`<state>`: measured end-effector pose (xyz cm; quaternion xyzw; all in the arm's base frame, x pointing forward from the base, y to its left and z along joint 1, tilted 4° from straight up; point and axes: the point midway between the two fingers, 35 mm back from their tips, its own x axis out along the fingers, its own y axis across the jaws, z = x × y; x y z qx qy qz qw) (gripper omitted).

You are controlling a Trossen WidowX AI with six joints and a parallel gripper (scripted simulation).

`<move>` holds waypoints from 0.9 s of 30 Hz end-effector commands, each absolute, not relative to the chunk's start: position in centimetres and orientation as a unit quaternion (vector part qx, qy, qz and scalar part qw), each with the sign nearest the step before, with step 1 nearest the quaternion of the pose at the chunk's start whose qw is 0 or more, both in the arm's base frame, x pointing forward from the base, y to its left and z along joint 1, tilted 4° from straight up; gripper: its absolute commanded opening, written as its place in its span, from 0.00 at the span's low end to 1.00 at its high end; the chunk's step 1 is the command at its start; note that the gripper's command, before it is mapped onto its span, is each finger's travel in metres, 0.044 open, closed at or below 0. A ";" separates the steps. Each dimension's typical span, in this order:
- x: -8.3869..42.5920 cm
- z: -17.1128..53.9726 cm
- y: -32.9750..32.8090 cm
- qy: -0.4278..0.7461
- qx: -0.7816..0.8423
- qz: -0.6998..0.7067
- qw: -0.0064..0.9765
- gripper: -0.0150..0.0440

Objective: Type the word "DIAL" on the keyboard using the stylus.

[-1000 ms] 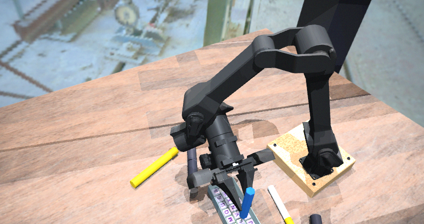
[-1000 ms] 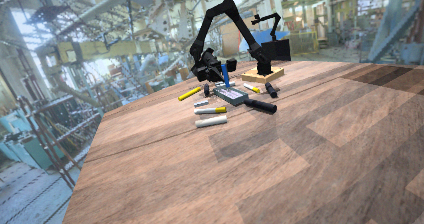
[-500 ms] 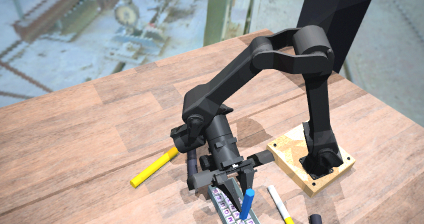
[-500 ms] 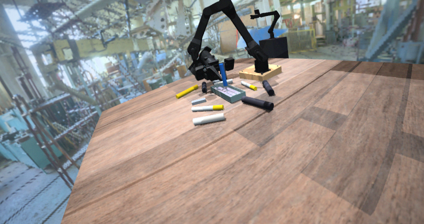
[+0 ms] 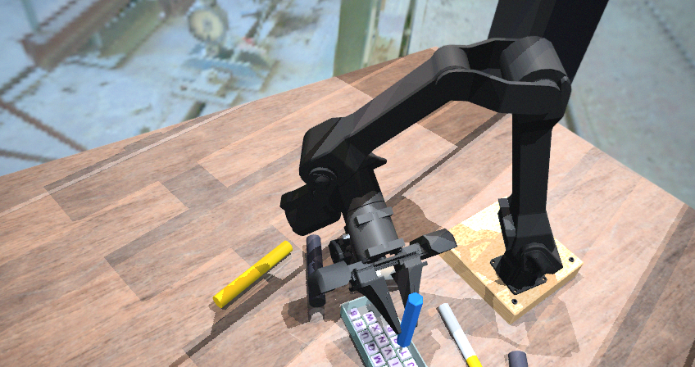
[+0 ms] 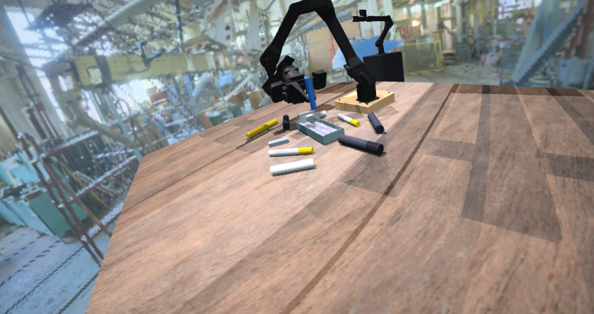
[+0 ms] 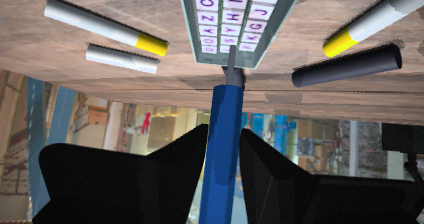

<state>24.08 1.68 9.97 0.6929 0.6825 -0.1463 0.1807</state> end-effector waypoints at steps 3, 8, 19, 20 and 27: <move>24.1 10.1 1.7 0.682 0.693 -0.146 0.181 0.39; 24.3 10.1 2.0 0.682 0.693 -0.147 0.182 0.25; 26.0 11.0 5.7 0.683 0.693 -0.143 0.183 0.25; 26.0 11.0 5.8 0.683 0.693 -0.143 0.183 0.25; 26.0 9.1 5.9 0.683 0.693 -0.143 0.183 0.25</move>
